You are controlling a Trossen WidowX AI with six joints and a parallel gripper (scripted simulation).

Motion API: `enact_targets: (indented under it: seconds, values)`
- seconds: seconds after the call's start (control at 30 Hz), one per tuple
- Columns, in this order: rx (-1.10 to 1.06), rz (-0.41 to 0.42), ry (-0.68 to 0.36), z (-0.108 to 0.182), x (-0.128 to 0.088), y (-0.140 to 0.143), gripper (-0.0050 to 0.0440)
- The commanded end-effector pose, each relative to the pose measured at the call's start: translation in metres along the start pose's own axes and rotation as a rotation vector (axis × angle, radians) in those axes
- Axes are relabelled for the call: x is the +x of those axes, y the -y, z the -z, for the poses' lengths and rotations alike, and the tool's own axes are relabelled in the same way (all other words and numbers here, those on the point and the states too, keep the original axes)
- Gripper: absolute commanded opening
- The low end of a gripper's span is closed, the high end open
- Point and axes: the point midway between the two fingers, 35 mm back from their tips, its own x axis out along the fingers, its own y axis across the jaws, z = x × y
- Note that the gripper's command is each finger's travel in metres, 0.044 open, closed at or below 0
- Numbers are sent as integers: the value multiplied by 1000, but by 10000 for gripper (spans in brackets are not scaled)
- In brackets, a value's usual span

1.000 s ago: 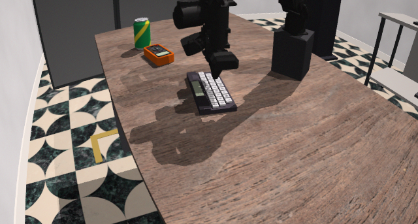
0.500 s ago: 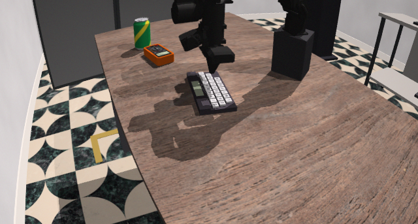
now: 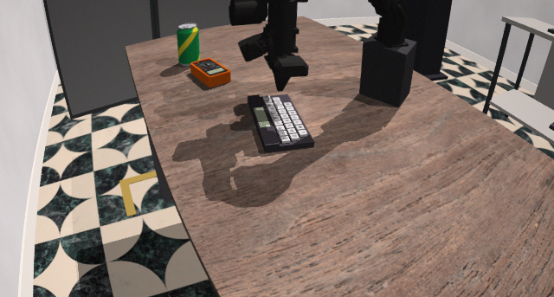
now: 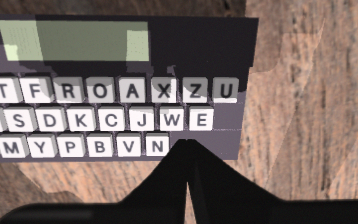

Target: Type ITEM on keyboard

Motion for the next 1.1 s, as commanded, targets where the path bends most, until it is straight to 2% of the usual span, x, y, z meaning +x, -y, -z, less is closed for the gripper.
enact_targets:
  seconds: [0.0, 0.4, 0.5, 0.67, 1.07]
  values:
    - [-10, -4, 15, 17, -5, -18, -50]
    - [-10, -3, 15, 22, -5, -23, -50]
    - [-10, -1, 5, 18, -2, -41, -50]
    - [-10, -5, 6, 20, -3, -92, -50]
    - [-9, -5, 6, 17, -3, -99, -50]
